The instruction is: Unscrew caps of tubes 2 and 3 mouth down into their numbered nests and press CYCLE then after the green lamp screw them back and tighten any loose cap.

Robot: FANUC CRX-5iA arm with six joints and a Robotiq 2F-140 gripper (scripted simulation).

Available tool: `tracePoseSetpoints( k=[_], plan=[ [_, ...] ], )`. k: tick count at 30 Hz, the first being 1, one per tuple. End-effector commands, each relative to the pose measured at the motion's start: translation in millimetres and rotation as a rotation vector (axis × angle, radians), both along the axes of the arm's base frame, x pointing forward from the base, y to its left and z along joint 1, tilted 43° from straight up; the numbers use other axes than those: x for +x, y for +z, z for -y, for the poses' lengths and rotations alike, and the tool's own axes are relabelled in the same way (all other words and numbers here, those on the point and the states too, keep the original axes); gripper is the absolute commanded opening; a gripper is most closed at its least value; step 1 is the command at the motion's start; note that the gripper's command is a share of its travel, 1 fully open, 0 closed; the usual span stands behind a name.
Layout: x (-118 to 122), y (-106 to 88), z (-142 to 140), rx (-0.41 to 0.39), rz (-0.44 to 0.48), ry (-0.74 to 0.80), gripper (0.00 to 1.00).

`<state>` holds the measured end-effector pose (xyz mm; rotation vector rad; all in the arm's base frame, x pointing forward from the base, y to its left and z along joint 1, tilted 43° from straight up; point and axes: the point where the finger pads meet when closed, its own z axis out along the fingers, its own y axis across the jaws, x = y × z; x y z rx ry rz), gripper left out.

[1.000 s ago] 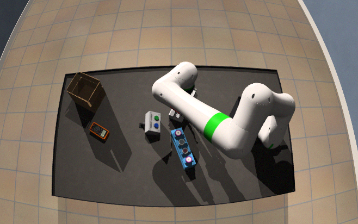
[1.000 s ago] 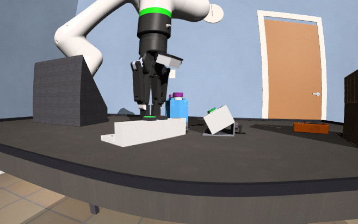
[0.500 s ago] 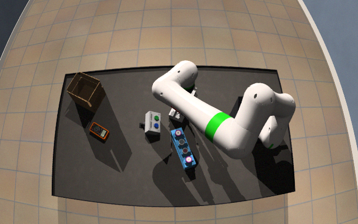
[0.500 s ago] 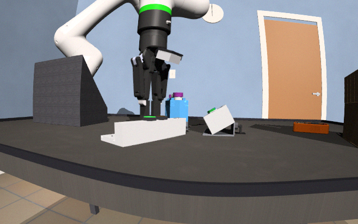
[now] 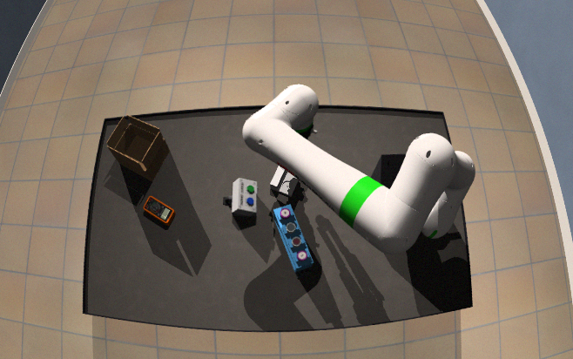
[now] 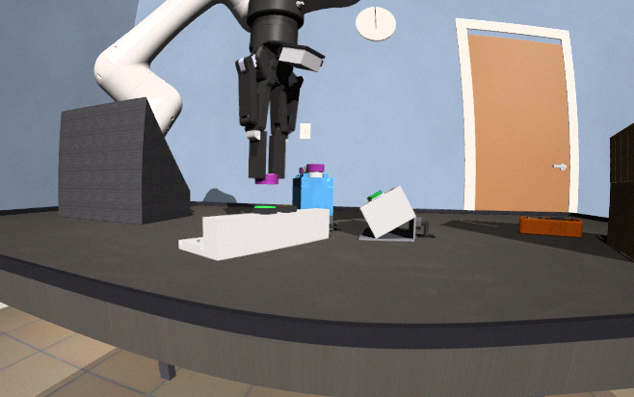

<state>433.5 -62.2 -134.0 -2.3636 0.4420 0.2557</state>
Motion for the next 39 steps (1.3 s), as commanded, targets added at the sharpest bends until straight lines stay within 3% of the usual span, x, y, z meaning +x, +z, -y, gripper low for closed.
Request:
tracePoseSetpoints(
  k=[1, 8, 14, 17, 22, 27, 39],
  plan=[
    [1, 10.8, 11, -0.001, 0.001, 0.0, 0.3],
    [3, 36.4, 34, -0.001, 0.001, 0.0, 0.3],
    [4, 47.0, 44, -0.001, 0.001, 0.0, 0.3],
    [4, 64.0, 26, -0.016, -0.169, -0.183, 0.3],
    [3, 81.9, 7, -0.026, -0.291, -0.314, 0.3],
    [2, 95.3, -8, -0.026, -0.291, -0.314, 0.3],
    [0, 163.6, -81, -0.026, -0.291, -0.314, 0.3]
  ],
)
